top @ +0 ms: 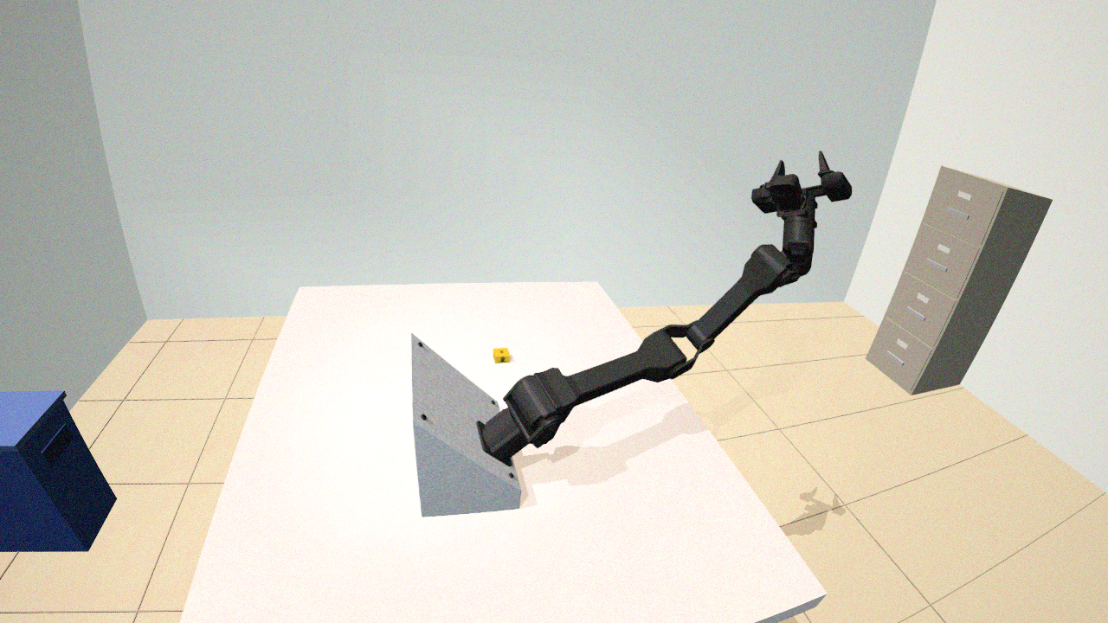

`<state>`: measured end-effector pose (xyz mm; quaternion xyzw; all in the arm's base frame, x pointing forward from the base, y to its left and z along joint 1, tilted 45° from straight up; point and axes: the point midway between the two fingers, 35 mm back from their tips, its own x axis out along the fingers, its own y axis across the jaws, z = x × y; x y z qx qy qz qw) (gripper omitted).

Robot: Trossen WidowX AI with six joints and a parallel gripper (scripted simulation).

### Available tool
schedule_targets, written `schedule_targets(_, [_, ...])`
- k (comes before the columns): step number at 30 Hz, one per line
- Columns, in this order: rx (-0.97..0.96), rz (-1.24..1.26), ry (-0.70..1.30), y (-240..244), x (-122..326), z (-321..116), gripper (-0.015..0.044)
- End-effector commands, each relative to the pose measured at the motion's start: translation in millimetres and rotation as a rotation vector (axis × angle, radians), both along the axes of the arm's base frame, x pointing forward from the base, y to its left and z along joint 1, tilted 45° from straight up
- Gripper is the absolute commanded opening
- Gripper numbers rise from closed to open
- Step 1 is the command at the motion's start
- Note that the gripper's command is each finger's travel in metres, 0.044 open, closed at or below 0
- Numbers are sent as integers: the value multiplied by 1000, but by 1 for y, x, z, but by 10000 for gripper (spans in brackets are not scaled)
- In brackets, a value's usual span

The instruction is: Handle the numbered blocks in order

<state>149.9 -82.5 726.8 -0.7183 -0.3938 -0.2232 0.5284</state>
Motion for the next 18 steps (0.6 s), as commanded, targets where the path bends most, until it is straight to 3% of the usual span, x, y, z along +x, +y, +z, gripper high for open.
schedule_targets(1, [-21, -16, -10, 4, -3, 1, 400])
schedule_targets(4, [-311, -234, -142, 67, -38, 3, 400])
schedule_targets(10, [-597, -435, -259, 130, -56, -8, 400])
schedule_targets(18, [-1300, -828, -500, 263, -37, -71, 400])
